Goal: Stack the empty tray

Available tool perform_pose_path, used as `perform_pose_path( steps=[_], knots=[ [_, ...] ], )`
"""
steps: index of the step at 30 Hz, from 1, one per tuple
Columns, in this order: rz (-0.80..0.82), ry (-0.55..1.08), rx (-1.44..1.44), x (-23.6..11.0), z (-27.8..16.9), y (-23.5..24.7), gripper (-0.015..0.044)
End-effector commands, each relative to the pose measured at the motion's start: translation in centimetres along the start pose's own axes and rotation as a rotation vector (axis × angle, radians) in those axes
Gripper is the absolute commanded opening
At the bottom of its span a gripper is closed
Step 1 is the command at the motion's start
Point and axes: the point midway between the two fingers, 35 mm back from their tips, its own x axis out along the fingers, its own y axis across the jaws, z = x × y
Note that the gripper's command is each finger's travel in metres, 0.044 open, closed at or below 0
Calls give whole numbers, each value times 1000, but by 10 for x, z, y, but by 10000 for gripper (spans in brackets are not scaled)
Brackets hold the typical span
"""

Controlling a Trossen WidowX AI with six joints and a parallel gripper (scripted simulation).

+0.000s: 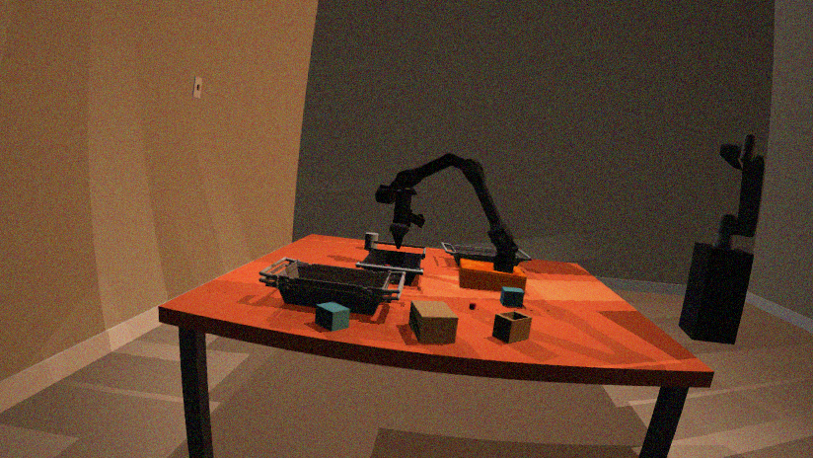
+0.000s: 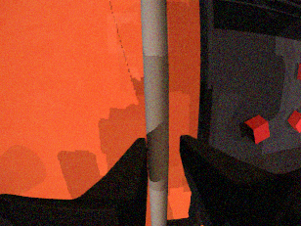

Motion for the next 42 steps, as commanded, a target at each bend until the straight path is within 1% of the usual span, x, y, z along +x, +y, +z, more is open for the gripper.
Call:
perform_pose_path(
  steps=[1, 10, 18, 22, 27, 29, 31, 32, 42],
  knots=[
    [-16, -1, -10, -6, -1, -19, 89],
    [-18, -1, -10, -5, -1, -39, 89],
    [-20, -1, -10, 15, -1, -64, 89],
    [-20, -1, -10, 5, -2, -62, 89],
    [-20, -1, -10, -25, -2, -58, 89],
    [-20, -1, -10, -31, -1, -57, 89],
    [-20, -1, -10, -32, -1, -57, 89],
    [-22, 2, -14, -23, -2, -58, 89],
    [-22, 2, -14, -23, -2, -58, 89]
  ],
)
